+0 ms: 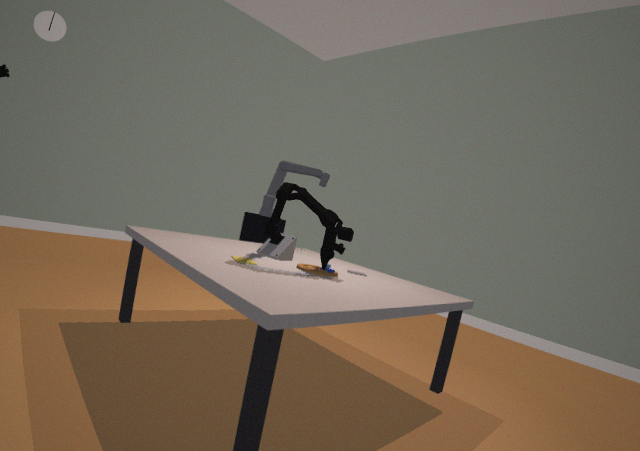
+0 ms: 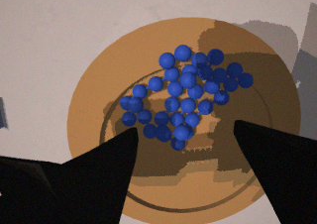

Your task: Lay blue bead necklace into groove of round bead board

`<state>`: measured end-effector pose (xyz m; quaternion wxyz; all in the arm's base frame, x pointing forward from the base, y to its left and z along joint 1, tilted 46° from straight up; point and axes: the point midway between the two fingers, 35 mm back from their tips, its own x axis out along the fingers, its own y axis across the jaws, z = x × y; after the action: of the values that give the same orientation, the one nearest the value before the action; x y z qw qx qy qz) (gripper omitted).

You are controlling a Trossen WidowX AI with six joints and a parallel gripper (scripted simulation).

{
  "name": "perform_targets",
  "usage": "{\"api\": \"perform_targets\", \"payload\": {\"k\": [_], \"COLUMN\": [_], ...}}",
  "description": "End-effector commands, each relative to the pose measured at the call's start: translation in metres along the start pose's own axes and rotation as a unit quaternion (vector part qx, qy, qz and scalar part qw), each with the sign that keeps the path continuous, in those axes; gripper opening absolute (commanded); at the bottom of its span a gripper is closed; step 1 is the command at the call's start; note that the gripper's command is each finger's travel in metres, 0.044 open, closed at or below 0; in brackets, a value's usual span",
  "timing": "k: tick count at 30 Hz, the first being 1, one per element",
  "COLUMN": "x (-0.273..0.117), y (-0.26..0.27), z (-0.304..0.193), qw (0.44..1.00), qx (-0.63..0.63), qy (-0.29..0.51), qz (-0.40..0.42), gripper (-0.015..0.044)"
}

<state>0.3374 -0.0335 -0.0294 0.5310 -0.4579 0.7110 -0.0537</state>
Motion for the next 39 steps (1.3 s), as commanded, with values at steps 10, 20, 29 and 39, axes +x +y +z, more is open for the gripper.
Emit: {"api": "perform_targets", "payload": {"k": [10, 20, 29, 39], "x": [0.0, 0.0, -0.018, -0.027], "y": [0.0, 0.0, 0.0, -0.003], "z": [0.0, 0.0, 0.0, -0.008], "qw": [1.0, 1.0, 1.0, 1.0], "qx": [0.0, 0.0, -0.002, -0.003], "qy": [0.0, 0.0, 0.001, 0.002], "qz": [0.0, 0.0, -0.001, -0.001], "gripper": [0.0051, 0.0, 0.0, 0.0]}}
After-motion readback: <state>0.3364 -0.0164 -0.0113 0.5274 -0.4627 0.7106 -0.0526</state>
